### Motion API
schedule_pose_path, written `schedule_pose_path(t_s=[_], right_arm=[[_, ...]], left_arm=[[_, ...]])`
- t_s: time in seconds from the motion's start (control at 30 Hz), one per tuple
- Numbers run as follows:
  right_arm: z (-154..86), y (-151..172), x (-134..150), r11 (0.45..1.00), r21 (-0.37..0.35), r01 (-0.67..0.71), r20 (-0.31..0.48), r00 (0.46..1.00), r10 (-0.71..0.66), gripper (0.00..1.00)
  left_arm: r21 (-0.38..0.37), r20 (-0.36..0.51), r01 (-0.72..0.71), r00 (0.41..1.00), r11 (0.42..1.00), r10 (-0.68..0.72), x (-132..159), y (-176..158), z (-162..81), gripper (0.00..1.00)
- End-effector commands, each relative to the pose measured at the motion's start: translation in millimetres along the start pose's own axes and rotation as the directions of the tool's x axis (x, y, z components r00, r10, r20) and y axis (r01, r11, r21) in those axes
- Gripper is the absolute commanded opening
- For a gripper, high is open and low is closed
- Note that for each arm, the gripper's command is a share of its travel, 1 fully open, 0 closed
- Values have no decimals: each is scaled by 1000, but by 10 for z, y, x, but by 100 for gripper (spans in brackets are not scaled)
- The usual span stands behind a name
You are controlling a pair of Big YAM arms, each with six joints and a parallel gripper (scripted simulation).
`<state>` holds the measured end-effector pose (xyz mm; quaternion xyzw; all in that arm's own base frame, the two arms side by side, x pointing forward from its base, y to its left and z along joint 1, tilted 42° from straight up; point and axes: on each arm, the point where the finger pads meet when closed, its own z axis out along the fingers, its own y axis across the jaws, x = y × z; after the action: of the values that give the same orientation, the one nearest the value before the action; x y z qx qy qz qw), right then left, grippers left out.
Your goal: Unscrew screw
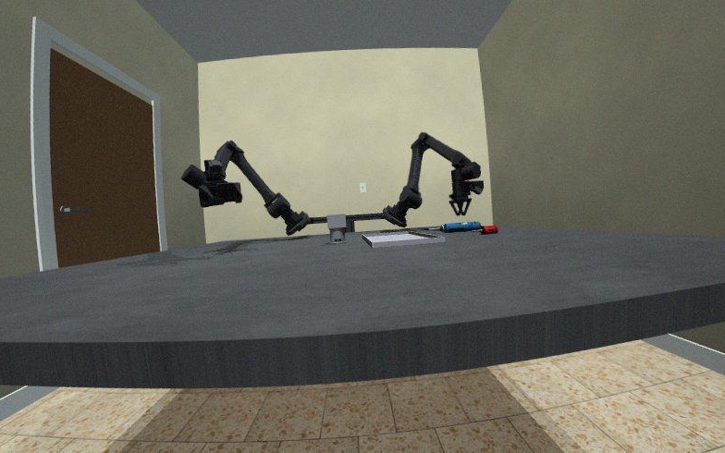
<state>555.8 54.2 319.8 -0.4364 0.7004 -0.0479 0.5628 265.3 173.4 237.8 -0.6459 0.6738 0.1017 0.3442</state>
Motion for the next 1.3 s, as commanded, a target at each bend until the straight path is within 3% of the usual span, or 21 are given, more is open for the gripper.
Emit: schedule_pose_path(t_s=[0.0, 0.03, 0.2, 0.23, 0.27, 0.6, 0.77, 0.8, 0.83, 0.93, 1.03, 1.17, 1.27], right_arm=[[-126, -580, -157, 998, 53, 16, 10, 1000, -16, 86], [-169, -699, -157, 998, 62, 11, 9, 1000, -12, 86], [-97, -582, -280, 999, 39, 22, 27, 999, -23, 86], [-296, -638, -62, 998, 57, -3, -4, 1000, 3, 86], [-482, -956, -327, 994, 107, 26, 27, 999, -29, 86], [-1108, -1932, -161, 984, 176, -19, 1, 1000, 19, 86], [-1011, -1842, -276, 988, 154, -11, 18, 1000, 8, 86], [-1178, -1788, -159, 987, 159, -29, 1, 1000, 29, 86], [-1494, -2089, -393, 975, 221, 6, 14, 1000, -9, 86], [-1782, -2284, -420, 968, 249, 5, 9, 1000, -8, 86], [-1942, -2524, -252, 967, 255, -23, -6, 1000, 25, 86], [-2331, -2817, -264, 957, 290, -28, -12, 999, 33, 86], [-2224, -2757, -360, 963, 269, -23, 3, 1000, 23, 86]], left_arm=[[17, 8, 12, 1000, 1000, -12, -69, -76, -83, 65], [17, 8, 12, 1000, 1000, -12, -69, -76, -83, 65], [17, 8, 12, 1000, 1000, -12, -69, -76, -83, 65], [17, 8, 12, 1000, 1000, -12, -69, -76, -83, 65], [17, 8, 12, 1000, 1000, -12, -69, -76, -83, 65], [17, 8, 12, 1000, 1000, -12, -69, -76, -83, 65], [17, 8, 12, 1000, 1000, -12, -69, -76, -83, 65], [17, 8, 12, 1000, 1000, -12, -69, -76, -83, 65], [17, 8, 12, 1000, 1000, -12, -69, -76, -83, 65], [17, 8, 12, 1000, 1000, -12, -69, -76, -83, 65], [17, 8, 12, 1000, 1000, -12, -69, -76, -83, 65], [17, 8, 12, 1000, 1000, -12, -69, -76, -83, 65], [17, 8, 12, 1000, 1000, -12, -69, -76, -83, 65]])
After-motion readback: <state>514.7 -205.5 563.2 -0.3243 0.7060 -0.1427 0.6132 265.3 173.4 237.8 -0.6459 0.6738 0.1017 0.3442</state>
